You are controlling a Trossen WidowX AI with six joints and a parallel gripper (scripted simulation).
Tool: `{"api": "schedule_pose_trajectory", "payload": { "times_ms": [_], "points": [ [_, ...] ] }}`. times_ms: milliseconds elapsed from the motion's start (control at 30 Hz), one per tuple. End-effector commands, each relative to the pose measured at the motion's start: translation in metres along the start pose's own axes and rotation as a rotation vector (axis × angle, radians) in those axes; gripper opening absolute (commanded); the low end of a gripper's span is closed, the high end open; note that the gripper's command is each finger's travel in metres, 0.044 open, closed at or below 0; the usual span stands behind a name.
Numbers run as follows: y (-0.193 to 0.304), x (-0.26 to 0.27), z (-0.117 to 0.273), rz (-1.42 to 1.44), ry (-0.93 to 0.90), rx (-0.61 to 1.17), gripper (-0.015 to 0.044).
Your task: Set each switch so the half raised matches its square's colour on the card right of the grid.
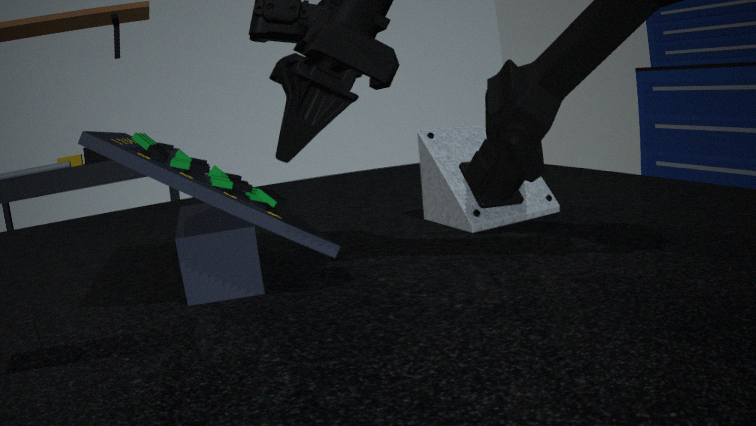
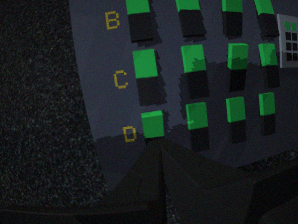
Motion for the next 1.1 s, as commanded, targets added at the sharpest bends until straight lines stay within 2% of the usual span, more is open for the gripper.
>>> {"api": "schedule_pose_trajectory", "payload": {
  "times_ms": [0, 533, 1067],
  "points": [
    [0.0, -0.001, -0.004, -0.007, 0.004, 0.002, 0.0],
    [0.0, 0.0, -0.027, -0.006, 0.003, 0.001, 0.0],
    [0.0, 0.0, -0.027, -0.006, 0.003, 0.001, 0.0]
  ]
}}
Point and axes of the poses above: the point midway between the two fingers, 35 mm back from their tips, its own z axis back along the fingers, its own x axis across the jaws, y = z × x, the point moved 3 cm from there along z, back along the fingers
